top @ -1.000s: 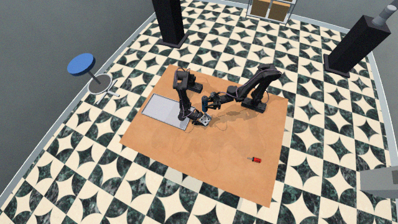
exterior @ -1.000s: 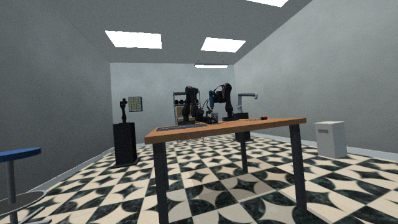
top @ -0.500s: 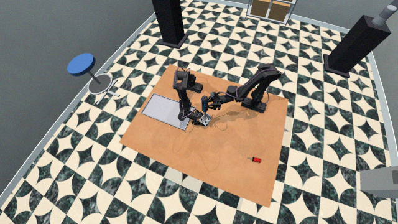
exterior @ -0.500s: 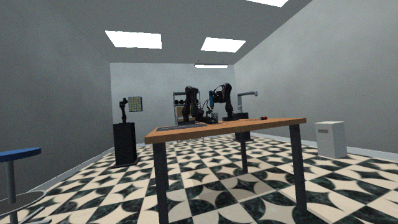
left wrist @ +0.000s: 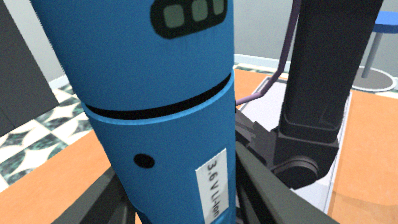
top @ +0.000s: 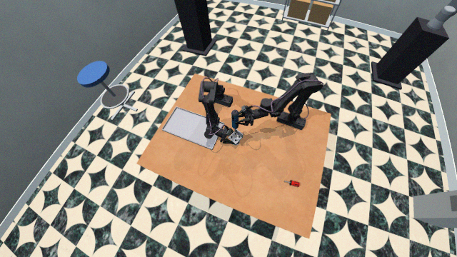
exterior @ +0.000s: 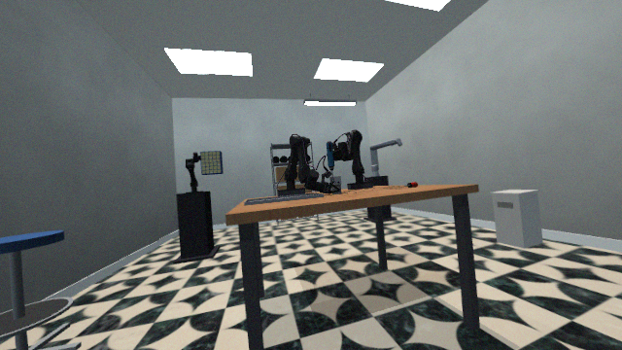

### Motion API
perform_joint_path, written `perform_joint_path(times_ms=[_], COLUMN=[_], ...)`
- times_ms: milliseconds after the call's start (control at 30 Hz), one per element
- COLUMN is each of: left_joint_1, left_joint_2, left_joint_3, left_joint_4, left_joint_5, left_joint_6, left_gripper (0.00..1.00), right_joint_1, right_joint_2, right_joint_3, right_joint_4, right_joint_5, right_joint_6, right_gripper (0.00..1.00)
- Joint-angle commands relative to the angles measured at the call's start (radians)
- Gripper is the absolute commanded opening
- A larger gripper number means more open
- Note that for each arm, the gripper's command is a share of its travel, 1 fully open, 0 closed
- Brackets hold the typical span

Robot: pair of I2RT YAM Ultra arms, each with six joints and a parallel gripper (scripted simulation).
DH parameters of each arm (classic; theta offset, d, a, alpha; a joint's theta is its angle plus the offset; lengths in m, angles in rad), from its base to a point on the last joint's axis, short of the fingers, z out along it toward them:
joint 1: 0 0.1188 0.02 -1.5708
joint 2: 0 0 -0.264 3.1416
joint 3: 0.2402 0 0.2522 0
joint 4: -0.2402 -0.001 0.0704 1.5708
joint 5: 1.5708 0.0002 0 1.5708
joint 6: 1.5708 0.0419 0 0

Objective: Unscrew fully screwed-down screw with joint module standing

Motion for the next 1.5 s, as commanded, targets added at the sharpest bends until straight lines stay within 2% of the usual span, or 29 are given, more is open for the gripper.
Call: perform_joint_path(times_ms=[0, 1467], left_joint_1=[0.007, 0.015], left_joint_2=[-0.034, -0.035], left_joint_3=[0.032, 0.033], left_joint_4=[0.084, 0.084], left_joint_5=[-0.005, 0.01], left_joint_6=[-0.002, 0.0], left_gripper=[0.42, 0.42], right_joint_1=[0.001, 0.001], right_joint_2=[-0.01, -0.01], right_joint_3=[0.009, 0.009], right_joint_4=[-0.002, -0.002], right_joint_5=[-0.007, -0.007], right_joint_6=[0.001, 0.001], right_gripper=[0.59, 0.59])
